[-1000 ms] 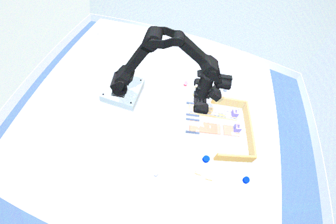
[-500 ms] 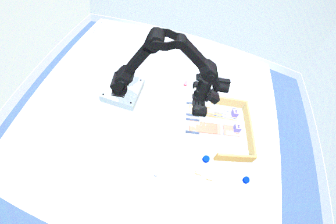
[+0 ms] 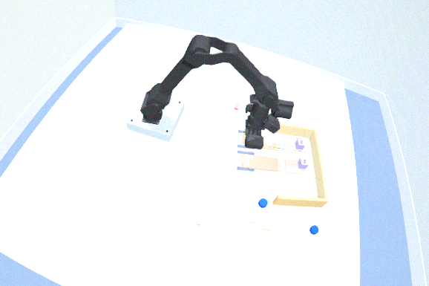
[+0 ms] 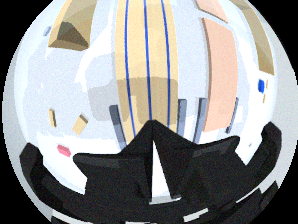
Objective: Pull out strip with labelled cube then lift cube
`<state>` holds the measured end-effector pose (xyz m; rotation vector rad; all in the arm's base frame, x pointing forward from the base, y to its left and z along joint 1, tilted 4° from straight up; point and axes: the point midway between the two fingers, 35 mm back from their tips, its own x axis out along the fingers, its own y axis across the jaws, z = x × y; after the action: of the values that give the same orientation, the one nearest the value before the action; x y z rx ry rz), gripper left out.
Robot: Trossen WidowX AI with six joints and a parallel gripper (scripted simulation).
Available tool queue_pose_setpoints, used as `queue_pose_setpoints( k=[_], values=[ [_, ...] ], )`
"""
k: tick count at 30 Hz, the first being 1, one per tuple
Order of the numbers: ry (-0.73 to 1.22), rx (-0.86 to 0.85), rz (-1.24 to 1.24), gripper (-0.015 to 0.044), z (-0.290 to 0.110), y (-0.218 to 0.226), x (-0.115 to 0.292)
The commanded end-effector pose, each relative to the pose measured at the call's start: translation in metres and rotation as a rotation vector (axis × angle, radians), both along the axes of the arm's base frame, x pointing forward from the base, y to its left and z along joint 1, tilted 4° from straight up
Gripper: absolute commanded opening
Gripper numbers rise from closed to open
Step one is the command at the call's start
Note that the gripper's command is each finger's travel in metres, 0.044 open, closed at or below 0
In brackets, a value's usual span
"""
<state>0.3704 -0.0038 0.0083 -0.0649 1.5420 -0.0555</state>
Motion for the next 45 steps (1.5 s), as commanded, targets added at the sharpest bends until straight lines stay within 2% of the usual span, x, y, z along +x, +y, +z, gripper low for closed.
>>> queue_pose_setpoints(
  k=[1,45],
  values=[
    [0.001,0.006,0.002,0.0000,-0.0012,0.0009,-0.0003],
    [0.001,0.006,0.002,0.0000,-0.0046,0.0005,-0.0013]
  ],
)
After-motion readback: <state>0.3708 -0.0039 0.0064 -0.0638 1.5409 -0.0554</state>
